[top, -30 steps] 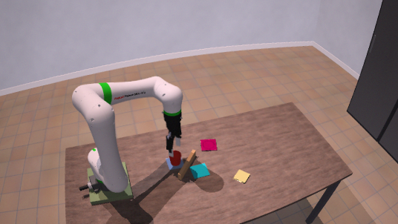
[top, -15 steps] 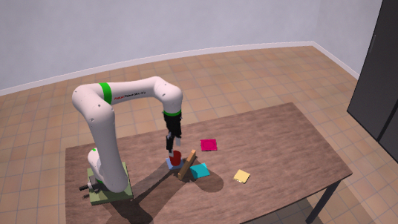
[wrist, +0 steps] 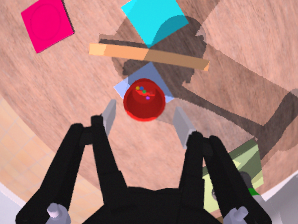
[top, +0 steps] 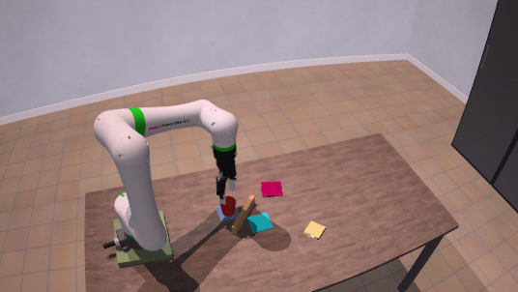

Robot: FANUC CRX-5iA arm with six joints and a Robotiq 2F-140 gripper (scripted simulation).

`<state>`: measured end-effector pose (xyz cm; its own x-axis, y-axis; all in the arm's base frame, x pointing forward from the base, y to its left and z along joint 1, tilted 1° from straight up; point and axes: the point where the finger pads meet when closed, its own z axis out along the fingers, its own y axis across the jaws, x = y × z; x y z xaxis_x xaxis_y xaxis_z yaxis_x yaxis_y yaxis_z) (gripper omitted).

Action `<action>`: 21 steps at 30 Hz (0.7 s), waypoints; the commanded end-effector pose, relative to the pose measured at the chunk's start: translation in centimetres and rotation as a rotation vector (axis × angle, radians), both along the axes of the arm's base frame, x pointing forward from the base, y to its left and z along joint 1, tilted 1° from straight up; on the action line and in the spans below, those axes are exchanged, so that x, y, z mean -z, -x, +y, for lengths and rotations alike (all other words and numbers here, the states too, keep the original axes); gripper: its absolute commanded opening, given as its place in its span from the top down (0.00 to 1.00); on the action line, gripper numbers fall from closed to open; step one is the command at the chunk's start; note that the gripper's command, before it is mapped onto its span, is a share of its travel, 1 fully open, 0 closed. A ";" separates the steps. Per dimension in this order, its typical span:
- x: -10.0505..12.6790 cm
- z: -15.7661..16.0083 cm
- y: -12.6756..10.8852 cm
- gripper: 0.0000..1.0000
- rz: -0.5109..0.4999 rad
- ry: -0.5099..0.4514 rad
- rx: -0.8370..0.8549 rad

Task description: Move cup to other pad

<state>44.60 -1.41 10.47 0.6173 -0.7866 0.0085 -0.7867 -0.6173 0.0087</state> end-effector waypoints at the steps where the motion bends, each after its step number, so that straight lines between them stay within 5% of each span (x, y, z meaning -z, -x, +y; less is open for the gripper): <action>1: 0.1 0.0 0.0 0.41 0.000 0.000 0.000; 21: 4.7 0.0 0.0 0.41 -0.001 -0.001 0.000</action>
<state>44.60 -1.43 6.43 0.6170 -0.7869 0.0079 -0.7869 -0.6170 0.0084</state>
